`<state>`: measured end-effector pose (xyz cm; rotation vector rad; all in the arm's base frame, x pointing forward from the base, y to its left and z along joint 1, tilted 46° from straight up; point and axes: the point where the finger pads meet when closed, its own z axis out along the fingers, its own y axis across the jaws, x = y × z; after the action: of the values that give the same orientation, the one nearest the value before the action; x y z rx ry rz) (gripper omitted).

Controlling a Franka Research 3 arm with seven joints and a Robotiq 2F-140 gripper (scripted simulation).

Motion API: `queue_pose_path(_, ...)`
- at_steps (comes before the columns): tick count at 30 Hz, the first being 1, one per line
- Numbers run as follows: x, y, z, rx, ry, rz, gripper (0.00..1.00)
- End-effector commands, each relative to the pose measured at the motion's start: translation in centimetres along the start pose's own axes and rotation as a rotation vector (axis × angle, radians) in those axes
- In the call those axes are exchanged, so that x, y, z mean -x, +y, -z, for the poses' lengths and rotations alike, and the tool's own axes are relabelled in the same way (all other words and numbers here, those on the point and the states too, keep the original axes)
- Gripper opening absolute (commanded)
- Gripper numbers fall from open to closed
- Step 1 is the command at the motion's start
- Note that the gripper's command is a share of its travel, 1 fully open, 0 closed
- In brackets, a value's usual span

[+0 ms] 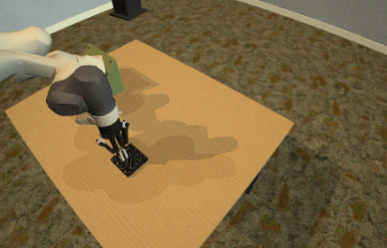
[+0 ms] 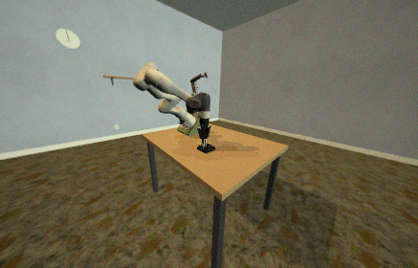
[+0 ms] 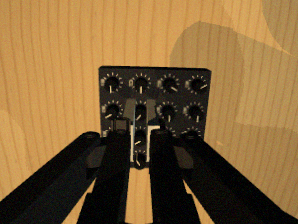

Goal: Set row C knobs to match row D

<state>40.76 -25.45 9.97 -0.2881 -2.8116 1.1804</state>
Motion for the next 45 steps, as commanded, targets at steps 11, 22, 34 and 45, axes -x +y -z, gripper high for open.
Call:
queue_pose_path(11,-0.08,0.08,-0.13,-0.001,-0.001,-0.037,0.05)
queue_pose_path(22,-0.08,0.08,-0.13,-0.001,-0.001,-0.037,0.12)
queue_pose_path(34,-0.08,0.08,-0.13,-0.001,-0.001,-0.037,0.12)
queue_pose_path(45,-0.08,0.08,0.63,-0.001,-0.001,-0.037,0.12)
